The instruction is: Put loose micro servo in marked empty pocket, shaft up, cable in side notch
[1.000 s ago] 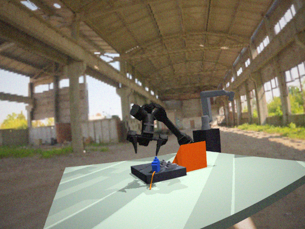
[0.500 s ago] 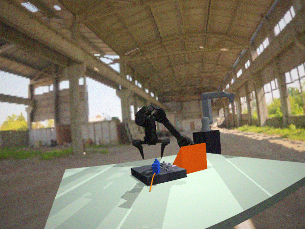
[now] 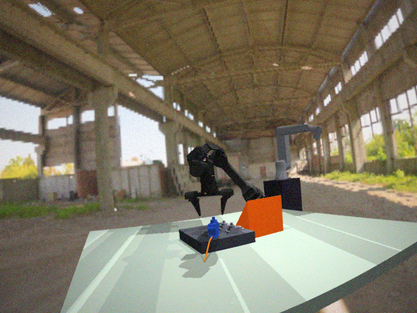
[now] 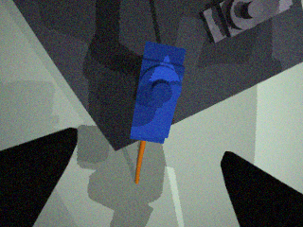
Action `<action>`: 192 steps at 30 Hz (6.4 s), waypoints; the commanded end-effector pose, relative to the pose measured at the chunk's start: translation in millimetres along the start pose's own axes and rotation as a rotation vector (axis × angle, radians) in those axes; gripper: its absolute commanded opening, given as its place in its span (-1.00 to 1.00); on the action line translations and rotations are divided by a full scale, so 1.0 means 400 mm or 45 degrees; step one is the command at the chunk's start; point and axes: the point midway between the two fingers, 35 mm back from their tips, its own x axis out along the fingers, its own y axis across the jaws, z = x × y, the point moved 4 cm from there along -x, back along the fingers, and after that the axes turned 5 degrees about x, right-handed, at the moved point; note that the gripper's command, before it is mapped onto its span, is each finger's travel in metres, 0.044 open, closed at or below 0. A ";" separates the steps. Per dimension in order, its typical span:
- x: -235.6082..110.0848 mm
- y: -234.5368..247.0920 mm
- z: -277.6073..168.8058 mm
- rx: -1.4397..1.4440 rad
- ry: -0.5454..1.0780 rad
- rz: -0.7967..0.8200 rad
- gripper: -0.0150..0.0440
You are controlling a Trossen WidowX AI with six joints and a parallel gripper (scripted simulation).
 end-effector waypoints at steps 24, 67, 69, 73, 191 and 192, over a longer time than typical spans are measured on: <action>0.110 0.001 0.004 0.005 -0.010 0.007 0.82; 0.035 -0.045 0.040 0.004 -0.010 0.004 -0.49; 0.035 -0.037 0.048 0.004 -0.010 0.004 -0.49; 0.035 -0.006 0.082 0.003 -0.011 0.005 -0.49; 0.030 0.176 0.476 -2.851 -0.022 -0.020 -0.49; 0.030 0.167 0.484 -2.851 -0.022 -0.020 -0.49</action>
